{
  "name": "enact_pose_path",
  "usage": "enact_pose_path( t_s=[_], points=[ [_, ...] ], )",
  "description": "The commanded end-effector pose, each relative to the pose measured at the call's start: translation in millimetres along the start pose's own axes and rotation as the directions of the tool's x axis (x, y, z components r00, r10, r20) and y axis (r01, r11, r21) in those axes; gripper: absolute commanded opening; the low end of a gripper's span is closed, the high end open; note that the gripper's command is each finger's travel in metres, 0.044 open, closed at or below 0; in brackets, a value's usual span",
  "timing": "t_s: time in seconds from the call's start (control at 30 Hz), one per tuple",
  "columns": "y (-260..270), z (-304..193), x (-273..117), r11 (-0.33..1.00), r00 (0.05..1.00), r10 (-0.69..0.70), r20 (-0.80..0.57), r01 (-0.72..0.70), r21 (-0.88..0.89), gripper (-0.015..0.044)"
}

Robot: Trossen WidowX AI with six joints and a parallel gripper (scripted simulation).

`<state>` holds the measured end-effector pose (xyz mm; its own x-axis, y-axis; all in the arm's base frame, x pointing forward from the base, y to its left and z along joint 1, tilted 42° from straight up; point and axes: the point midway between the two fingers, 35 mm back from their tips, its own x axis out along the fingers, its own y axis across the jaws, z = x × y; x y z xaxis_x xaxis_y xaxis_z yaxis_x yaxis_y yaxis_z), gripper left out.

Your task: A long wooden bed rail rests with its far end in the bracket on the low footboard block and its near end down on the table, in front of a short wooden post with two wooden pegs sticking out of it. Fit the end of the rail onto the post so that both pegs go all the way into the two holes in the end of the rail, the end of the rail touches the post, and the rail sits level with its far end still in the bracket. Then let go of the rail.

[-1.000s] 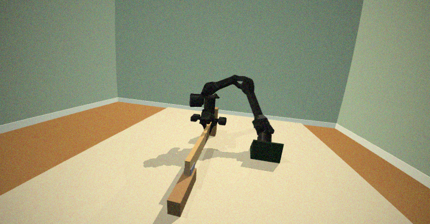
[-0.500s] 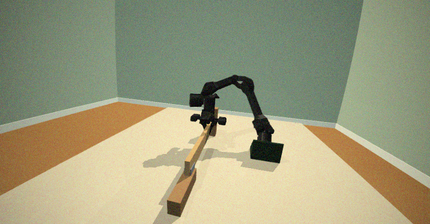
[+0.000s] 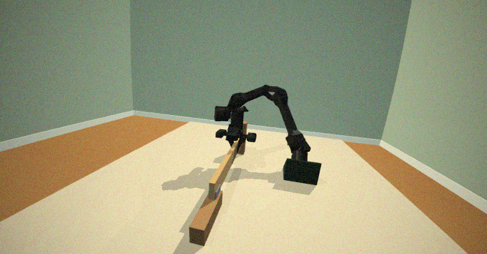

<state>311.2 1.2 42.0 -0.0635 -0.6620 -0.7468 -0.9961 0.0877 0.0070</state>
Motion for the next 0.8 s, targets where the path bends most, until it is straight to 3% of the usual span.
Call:
enact_pose_path(
  t_s=[0.0, 0.77],
  points=[
    [-0.9, 1.1, -0.9, 1.000, 1.000, -0.010, -0.002, 0.010, -0.002, 0.0000],
    [-0.8, 0.7, -1.7, 1.000, 1.000, -0.010, -0.002, 0.009, -0.002, 0.0000]
  ],
)
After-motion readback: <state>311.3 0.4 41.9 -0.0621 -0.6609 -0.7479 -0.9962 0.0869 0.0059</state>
